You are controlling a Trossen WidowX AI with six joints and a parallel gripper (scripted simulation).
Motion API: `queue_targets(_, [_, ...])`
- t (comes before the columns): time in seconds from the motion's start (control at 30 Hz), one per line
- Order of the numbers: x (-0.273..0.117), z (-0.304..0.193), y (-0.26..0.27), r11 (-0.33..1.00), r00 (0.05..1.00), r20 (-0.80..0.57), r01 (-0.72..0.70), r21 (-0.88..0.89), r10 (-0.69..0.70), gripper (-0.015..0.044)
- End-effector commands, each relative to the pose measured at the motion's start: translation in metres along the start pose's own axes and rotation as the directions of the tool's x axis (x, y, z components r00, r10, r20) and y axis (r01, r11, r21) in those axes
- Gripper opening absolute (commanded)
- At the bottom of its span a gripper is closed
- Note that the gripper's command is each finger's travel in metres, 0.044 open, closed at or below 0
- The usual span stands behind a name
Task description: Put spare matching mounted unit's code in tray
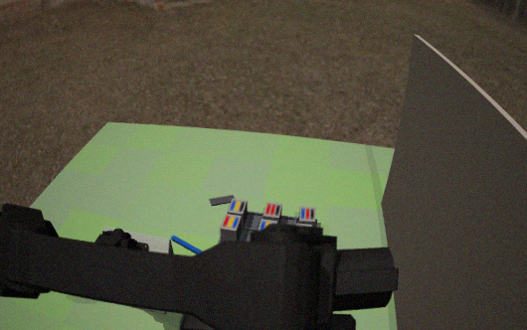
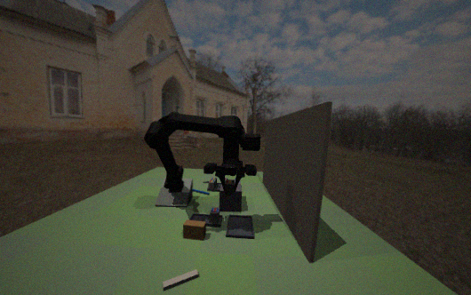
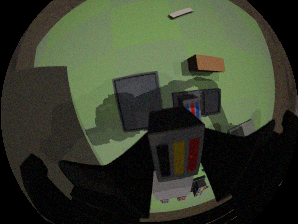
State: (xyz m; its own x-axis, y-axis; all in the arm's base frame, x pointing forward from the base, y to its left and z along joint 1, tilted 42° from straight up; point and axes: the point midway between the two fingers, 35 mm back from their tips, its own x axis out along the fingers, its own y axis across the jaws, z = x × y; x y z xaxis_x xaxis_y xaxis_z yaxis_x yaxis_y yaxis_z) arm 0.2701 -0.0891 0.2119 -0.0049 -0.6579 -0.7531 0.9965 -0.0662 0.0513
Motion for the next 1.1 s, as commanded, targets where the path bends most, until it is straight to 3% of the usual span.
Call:
queue_targets(0.0, [0.003, 0.002, 0.02, 1.0, 1.0, 0.007, 0.0, 0.001, 0.0, 0.0])
queue_targets(0.2, [0.01, 0.004, 0.045, 1.0, 1.0, 0.011, 0.001, 0.004, -0.001, 0.0])
queue_targets(1.07, [0.027, 0.005, 0.048, 1.0, 1.0, 0.009, 0.001, 0.004, -0.001, 0.0])
